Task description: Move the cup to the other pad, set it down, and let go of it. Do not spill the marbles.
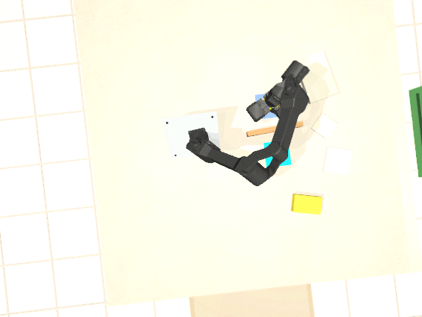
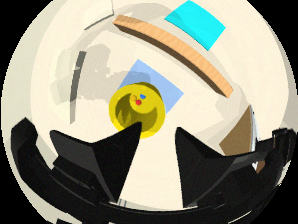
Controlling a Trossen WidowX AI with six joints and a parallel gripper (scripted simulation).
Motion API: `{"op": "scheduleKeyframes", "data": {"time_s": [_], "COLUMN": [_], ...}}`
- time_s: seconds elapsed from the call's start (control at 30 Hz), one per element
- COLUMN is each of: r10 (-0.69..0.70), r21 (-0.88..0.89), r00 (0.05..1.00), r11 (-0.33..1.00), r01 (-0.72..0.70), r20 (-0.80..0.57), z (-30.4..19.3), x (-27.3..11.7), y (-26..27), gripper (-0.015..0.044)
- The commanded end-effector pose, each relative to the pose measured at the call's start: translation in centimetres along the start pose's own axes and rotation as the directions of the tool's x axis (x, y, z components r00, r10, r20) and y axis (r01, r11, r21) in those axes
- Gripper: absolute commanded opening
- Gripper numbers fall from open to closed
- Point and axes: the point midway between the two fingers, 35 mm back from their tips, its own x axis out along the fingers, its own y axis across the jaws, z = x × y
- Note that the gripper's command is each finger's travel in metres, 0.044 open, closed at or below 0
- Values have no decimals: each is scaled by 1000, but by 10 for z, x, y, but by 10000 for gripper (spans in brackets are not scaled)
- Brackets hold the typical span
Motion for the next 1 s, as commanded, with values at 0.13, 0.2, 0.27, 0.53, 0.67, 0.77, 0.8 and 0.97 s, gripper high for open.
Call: {"op": "scheduleKeyframes", "data": {"time_s": [0.13, 0.2, 0.27, 0.53, 0.67, 0.77, 0.8, 0.97], "r10": [-10, -10, -10, -10, -10, -10, -10, -10], "r21": [-5, -5, -5, -5, -5, -5, -5, -4], "r00": [1000, 1000, 1000, 1000, 1000, 1000, 1000, 1000], "r11": [1000, 1000, 1000, 1000, 1000, 1000, 1000, 1000], "r01": [10, 10, 10, 10, 10, 10, 10, 11], "r20": [8, 8, 8, 8, 9, 9, 9, 10], "z": [0, 0, 0, 1, 1, 1, 1, 1], "x": [15, 18, 22, 35, 41, 46, 48, 56], "y": [0, 0, 0, 0, -1, -1, -1, -2], "gripper": [166, 166, 166, 166, 166, 166, 166, 166]}}
